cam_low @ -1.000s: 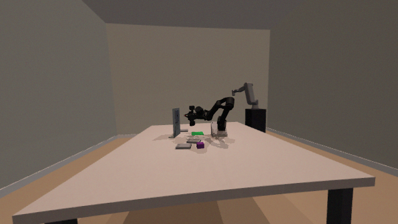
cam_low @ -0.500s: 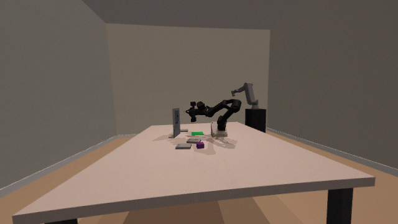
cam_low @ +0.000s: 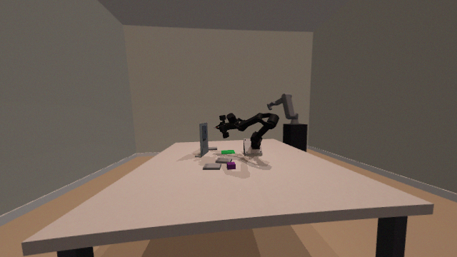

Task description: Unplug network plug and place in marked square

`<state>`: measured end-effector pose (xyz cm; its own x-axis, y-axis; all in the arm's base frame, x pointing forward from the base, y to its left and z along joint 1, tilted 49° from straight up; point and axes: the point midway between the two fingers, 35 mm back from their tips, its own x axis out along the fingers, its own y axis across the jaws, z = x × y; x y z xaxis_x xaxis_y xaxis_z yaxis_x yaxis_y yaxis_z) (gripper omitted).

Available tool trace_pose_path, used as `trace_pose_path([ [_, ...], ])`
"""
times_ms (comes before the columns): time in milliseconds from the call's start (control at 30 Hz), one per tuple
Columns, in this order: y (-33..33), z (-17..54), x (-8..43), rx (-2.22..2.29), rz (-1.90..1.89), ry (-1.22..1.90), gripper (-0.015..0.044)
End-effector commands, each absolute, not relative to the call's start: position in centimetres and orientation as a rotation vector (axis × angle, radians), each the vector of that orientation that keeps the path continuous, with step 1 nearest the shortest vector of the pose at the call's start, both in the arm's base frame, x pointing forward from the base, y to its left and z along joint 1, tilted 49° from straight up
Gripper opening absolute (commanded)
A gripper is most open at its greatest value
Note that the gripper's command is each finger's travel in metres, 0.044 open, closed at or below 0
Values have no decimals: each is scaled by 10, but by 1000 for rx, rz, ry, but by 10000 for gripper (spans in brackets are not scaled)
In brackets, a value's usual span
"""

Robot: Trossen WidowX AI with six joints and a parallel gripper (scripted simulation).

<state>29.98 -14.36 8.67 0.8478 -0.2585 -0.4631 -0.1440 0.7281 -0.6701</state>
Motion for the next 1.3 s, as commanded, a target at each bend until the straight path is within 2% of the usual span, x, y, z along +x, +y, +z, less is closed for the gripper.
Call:
trace_pose_path([
  [0, -144, 72, 298, -793, 8, 616, 0],
  [633, -136, 2, 274, -859, 423, 744, 0],
  [1267, -116, -39, 243, -807, 768, 645, 0],
])
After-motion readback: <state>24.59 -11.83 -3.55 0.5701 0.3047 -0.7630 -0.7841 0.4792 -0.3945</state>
